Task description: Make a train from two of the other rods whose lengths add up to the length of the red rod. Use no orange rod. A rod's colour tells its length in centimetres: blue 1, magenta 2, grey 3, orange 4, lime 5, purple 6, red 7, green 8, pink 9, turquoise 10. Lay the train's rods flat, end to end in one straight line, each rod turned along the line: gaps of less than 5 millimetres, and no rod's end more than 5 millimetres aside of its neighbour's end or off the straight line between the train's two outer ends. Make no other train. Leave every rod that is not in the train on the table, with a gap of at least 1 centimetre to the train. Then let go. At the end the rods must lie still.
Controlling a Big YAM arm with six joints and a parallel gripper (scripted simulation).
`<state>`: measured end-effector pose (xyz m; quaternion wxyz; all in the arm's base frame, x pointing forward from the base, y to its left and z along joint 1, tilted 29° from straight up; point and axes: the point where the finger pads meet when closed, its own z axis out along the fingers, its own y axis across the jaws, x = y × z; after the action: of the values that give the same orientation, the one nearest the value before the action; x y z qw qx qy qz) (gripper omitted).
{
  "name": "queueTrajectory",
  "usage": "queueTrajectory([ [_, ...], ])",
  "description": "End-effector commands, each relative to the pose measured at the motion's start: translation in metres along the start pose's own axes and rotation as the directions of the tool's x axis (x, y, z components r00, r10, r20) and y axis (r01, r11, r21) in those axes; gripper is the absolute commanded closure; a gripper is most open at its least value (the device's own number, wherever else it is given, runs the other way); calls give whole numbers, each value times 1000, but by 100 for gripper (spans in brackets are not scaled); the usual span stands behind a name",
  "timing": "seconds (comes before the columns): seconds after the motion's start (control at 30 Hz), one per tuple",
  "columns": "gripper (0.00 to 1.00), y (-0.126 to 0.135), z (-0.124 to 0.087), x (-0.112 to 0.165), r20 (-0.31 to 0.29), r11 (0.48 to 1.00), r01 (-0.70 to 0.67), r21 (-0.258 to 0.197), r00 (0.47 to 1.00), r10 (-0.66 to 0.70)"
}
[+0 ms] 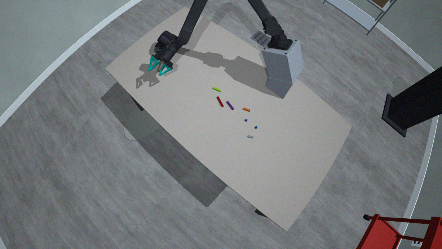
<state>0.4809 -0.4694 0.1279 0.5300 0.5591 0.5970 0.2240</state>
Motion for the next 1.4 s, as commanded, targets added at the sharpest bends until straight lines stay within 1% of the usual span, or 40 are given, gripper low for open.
queueTrajectory([
  [0.0,0,6,-1,-2,3,1000,6,-9,1000,-6],
  [0.53,0,6,-1,-2,3,1000,6,-9,1000,-6],
  [0.57,0,20,1,-8,15,999,29,-31,999,-29],
  [0.6,0,16,5,1,-1,999,23,-22,1000,-23],
  [0.67,0,-2,12,23,-33,1000,-3,19,999,4],
  [0.73,0,-10,22,45,-55,998,-16,55,998,19],
  [0.77,0,-16,28,62,-71,996,-20,81,997,26],
  [0.8,0,-16,28,62,-71,996,-20,81,997,26],
  [0.83,0,-23,35,82,-91,993,-22,115,995,33],
  [0.87,0,-23,36,83,-91,993,-22,115,995,33],
  [0.9,0,-11,41,72,-77,996,-13,92,997,20],
  [0.93,0,-32,44,107,-112,988,-21,154,993,39],
  [0.97,0,-28,46,104,-108,989,-19,147,993,35],
  [1.0,0,-41,48,131,-139,979,-16,202,989,45],
  [1.03,0,-44,50,136,-139,979,-16,202,989,45],
  [1.1,0,-44,50,136,-139,979,-16,202,989,45],
  [1.13,0,-47,61,162,-158,971,-1,238,987,40],
  [1.17,0,-64,56,192,-196,950,16,311,979,47],
  [1.2,0,-69,59,202,-196,950,16,311,979,47],
  [1.23,0,-65,63,199,-191,953,17,302,981,43],
  [1.27,0,-79,57,228,-227,928,46,369,973,43],
  [1.3,0,-85,60,239,-227,928,46,369,973,43],
  [1.33,0,-77,66,234,-220,934,46,354,975,36],
  [1.37,0,-97,56,267,-260,900,84,427,965,33],
])
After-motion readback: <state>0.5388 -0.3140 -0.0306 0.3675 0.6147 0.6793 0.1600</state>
